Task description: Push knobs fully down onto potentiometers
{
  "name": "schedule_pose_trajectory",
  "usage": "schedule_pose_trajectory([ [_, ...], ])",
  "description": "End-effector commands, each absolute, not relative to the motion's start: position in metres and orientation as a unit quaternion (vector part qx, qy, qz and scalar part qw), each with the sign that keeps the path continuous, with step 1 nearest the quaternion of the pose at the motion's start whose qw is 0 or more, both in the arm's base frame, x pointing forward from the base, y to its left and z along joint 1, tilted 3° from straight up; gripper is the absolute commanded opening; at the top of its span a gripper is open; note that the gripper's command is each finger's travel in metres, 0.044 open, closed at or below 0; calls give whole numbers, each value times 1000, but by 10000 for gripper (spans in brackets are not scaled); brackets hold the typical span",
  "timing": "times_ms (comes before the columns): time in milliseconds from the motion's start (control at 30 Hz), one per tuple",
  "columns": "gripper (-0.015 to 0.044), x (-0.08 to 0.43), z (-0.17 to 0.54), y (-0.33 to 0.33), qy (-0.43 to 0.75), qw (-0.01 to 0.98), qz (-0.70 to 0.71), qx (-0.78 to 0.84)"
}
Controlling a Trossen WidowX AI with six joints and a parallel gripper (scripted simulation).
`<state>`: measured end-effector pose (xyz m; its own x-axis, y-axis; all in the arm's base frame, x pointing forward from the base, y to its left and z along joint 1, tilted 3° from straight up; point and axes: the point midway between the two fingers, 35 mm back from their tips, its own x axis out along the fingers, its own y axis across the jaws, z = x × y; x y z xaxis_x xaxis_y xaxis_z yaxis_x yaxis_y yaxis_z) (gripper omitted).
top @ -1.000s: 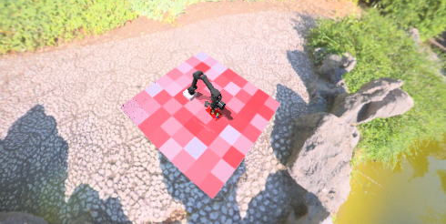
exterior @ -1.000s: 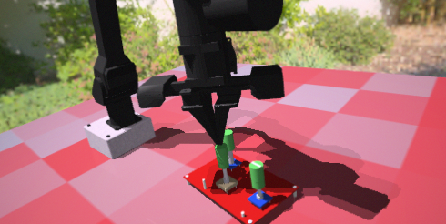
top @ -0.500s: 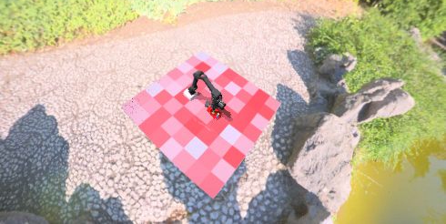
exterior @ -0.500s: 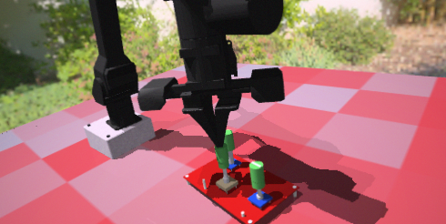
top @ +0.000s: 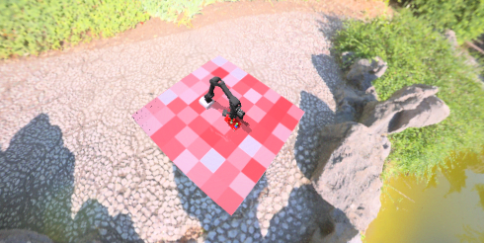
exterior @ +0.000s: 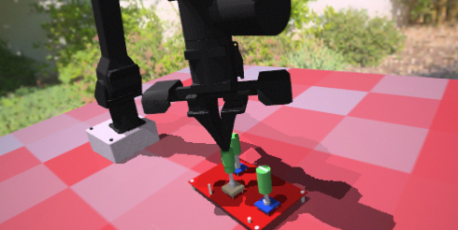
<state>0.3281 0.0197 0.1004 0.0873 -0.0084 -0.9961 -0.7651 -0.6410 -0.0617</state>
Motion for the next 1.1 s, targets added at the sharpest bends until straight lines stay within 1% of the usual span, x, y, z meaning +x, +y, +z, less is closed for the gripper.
schedule_pose_trajectory([
  [0,0,328,100,20,287,310,612,-669],
  [1067,0,329,86,20,287,310,612,-668],
])
